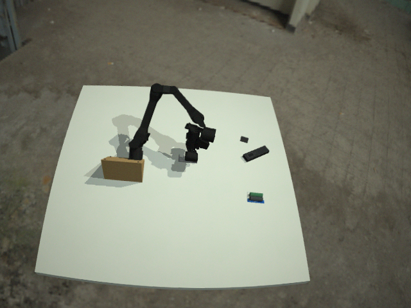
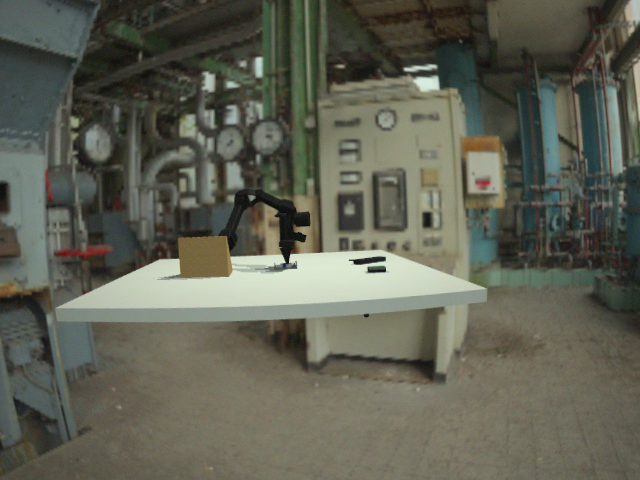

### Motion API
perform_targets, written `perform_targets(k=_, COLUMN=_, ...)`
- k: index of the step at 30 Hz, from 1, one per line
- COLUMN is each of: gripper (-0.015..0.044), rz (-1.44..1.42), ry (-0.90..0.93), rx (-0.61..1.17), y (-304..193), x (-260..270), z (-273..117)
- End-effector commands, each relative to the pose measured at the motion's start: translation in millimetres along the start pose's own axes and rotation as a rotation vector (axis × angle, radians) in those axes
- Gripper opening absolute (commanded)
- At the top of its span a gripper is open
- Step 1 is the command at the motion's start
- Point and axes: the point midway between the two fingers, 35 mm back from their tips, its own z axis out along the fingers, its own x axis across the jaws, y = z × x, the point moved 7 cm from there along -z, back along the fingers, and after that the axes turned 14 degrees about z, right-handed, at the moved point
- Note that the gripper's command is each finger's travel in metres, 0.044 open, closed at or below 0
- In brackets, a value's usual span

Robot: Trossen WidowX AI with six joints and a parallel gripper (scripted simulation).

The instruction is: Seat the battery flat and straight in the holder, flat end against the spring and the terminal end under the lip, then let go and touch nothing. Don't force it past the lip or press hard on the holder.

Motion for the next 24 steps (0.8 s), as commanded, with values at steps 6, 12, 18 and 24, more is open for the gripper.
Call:
perform_targets(k=6, gripper=0.032, rz=-0.001, ry=-0.007, rx=-0.002, y=3, x=-3, z=-37)
perform_targets(k=12, gripper=0.044, rz=-0.002, ry=-0.008, rx=-0.001, y=3, x=-5, z=-74)
perform_targets(k=18, gripper=0.044, rz=-0.002, ry=-0.008, rx=-0.001, y=3, x=-5, z=-74)
perform_targets(k=24, gripper=0.044, rz=-0.002, ry=-0.008, rx=-0.001, y=3, x=-5, z=-74)
